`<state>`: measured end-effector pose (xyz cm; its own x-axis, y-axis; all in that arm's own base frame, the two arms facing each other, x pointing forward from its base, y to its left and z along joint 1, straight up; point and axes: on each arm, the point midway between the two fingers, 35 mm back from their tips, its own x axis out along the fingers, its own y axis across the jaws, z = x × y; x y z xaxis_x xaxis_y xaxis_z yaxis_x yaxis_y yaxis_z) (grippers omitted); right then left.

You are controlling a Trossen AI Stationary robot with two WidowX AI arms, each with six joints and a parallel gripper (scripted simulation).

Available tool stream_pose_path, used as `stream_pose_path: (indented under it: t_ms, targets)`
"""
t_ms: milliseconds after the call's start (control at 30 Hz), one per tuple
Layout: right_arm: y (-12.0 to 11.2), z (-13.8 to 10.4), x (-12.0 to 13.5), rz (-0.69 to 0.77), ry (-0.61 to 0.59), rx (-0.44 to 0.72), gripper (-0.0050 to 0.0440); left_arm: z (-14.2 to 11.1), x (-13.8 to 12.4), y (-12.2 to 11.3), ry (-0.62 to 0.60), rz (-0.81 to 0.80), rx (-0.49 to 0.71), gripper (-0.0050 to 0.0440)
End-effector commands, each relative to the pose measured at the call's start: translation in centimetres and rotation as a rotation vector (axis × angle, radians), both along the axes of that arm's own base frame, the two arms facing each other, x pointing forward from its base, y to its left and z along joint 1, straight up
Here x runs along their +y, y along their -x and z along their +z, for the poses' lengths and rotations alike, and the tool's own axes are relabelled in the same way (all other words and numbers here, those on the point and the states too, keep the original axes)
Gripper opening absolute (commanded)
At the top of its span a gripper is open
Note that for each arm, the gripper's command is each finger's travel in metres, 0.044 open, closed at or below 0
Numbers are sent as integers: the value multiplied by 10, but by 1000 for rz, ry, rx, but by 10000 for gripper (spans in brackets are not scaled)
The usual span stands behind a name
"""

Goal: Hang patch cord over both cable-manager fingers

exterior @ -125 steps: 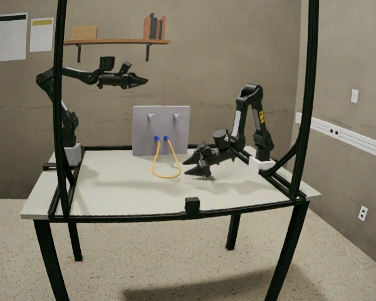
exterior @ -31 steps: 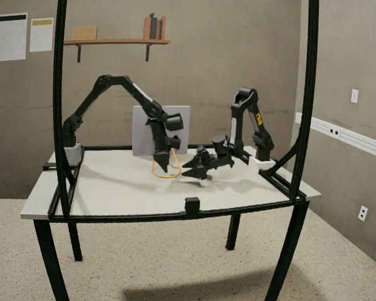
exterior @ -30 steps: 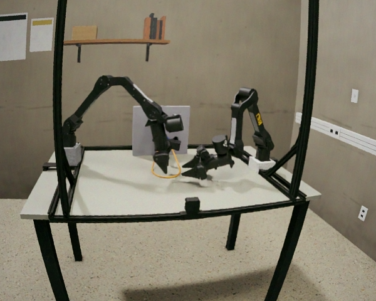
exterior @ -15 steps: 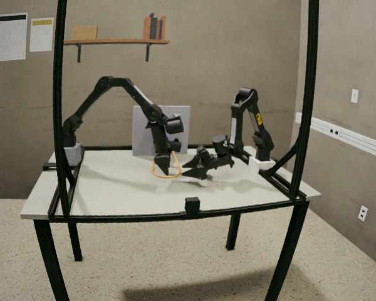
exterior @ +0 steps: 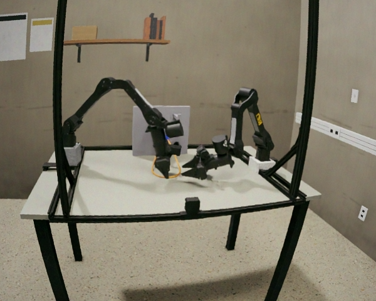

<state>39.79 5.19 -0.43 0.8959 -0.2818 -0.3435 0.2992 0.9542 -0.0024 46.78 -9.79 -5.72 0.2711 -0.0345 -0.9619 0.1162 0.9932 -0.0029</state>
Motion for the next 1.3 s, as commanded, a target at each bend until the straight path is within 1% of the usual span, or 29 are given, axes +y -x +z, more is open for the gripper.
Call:
stream_pose_path:
  t_ms: [0,700,733,1267]
  targets:
    - [-3,8,1,-2,-9,-23,440,-2,0,-2,-1,2,-9,440]
    - [-3,8,1,-2,-9,-23,440,-7,0,-2,-1,2,-8,440]
    - [-3,8,1,-2,-9,-23,440,-2,0,-5,3,2,-21,440]
    - [-3,8,1,-2,-9,-23,440,-2,0,-5,3,2,-21,440]
